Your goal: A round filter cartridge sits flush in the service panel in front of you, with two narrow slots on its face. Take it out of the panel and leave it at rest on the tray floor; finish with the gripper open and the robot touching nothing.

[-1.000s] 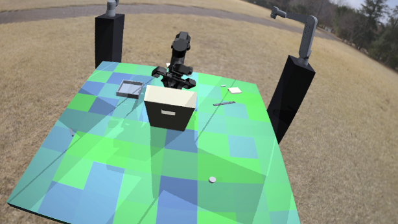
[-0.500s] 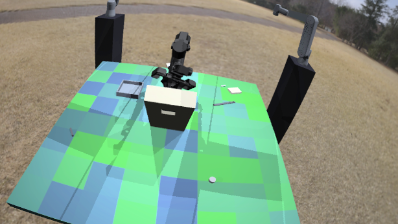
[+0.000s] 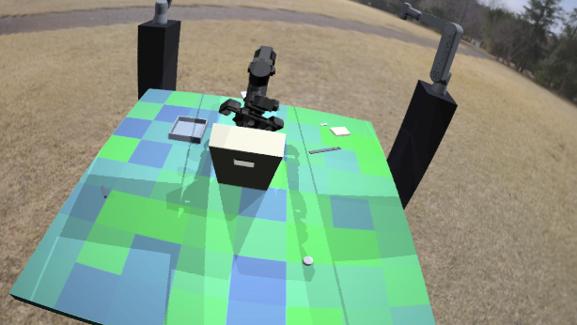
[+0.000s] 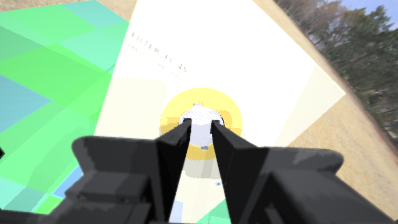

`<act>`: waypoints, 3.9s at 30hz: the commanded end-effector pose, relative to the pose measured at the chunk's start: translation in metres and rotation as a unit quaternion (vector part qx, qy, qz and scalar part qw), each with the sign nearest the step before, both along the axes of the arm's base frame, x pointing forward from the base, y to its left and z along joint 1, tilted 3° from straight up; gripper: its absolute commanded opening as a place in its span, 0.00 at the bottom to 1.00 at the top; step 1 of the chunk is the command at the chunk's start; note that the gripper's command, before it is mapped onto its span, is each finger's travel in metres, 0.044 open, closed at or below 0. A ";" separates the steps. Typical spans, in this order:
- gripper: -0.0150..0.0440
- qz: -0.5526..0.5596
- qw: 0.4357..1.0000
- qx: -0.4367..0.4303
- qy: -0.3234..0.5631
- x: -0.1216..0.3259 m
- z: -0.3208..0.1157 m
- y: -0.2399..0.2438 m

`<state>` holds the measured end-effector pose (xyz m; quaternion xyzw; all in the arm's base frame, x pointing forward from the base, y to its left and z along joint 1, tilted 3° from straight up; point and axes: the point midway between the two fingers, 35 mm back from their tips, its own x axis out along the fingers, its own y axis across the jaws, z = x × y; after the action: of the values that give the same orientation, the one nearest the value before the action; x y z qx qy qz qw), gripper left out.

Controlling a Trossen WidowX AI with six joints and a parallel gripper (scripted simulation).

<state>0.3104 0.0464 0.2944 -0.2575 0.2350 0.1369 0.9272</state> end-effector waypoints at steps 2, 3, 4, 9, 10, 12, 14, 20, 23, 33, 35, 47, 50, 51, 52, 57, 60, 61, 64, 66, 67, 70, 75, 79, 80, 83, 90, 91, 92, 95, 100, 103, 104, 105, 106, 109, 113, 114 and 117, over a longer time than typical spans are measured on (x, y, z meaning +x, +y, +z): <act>0.43 0.000 1.000 -0.003 0.001 0.004 -0.003 0.000; 0.43 0.000 1.000 -0.003 0.001 0.004 -0.003 0.000; 0.43 0.000 1.000 -0.003 0.001 0.004 -0.003 0.000; 0.43 0.000 1.000 -0.003 0.001 0.005 -0.004 0.001; 0.43 0.000 1.000 -0.003 0.001 0.006 -0.004 0.001; 0.43 0.000 1.000 -0.003 0.001 0.006 -0.004 0.001; 0.43 0.000 1.000 -0.003 0.001 0.007 -0.005 0.001; 0.40 0.000 1.000 0.000 0.000 0.003 -0.002 0.000; 0.37 0.000 1.000 0.000 0.000 0.003 -0.002 0.000; 0.25 -0.021 0.999 0.033 0.006 0.006 -0.004 0.001; 0.25 -0.036 0.998 0.058 0.010 0.006 -0.004 0.001; 0.25 -0.136 0.964 0.226 0.036 0.008 -0.005 0.001; 0.25 -0.161 0.949 0.269 0.043 0.008 -0.006 0.001; 0.25 -0.170 0.943 0.283 0.045 0.008 -0.006 0.001; 0.25 -0.178 0.937 0.296 0.047 0.008 -0.006 0.001; 0.25 -0.219 0.903 0.365 0.058 0.009 -0.006 0.001; 0.25 -0.242 0.880 0.404 0.064 0.009 -0.006 0.001; 0.25 -0.250 0.871 0.417 0.066 0.009 -0.006 0.001; 0.25 -0.273 0.844 0.456 0.072 0.009 -0.006 0.001; 0.25 -0.287 0.825 0.481 0.075 0.009 -0.006 0.001; 0.25 -0.295 0.815 0.493 0.077 0.009 -0.006 0.001; 0.25 -0.316 0.784 0.528 0.083 0.009 -0.006 0.001; 0.25 -0.348 0.729 0.583 0.091 0.010 -0.006 0.001; 0.25 -0.334 0.754 0.559 0.087 0.010 -0.007 0.001; 0.25 -0.329 0.762 0.551 0.086 0.010 -0.007 0.001; 0.25 -0.326 0.768 0.545 0.085 0.011 -0.007 0.001; 0.25 -0.326 0.768 0.545 0.085 0.011 -0.007 0.001; 0.25 -0.326 0.768 0.545 0.085 0.011 -0.007 0.001; 0.25 -0.326 0.768 0.545 0.085 0.011 -0.007 0.001; 0.25 -0.326 0.768 0.545 0.085 0.011 -0.007 0.001; 0.25 -0.326 0.768 0.545 0.085 0.011 -0.007 0.001; 0.25 -0.326 0.768 0.545 0.085 0.011 -0.007 0.001; 0.25 -0.326 0.768 0.545 0.085 0.011 -0.007 0.001; 0.25 -0.326 0.768 0.545 0.085 0.011 -0.007 0.001; 0.25 -0.326 0.768 0.545 0.085 0.011 -0.007 0.001; 0.25 -0.326 0.768 0.545 0.085 0.011 -0.007 0.001; 0.25 -0.326 0.768 0.545 0.085 0.011 -0.007 0.001; 0.25 -0.326 0.768 0.545 0.085 0.011 -0.007 0.001; 0.25 -0.326 0.768 0.545 0.085 0.011 -0.007 0.001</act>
<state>0.3146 0.0459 0.2911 0.3985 0.2657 -0.0492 0.8765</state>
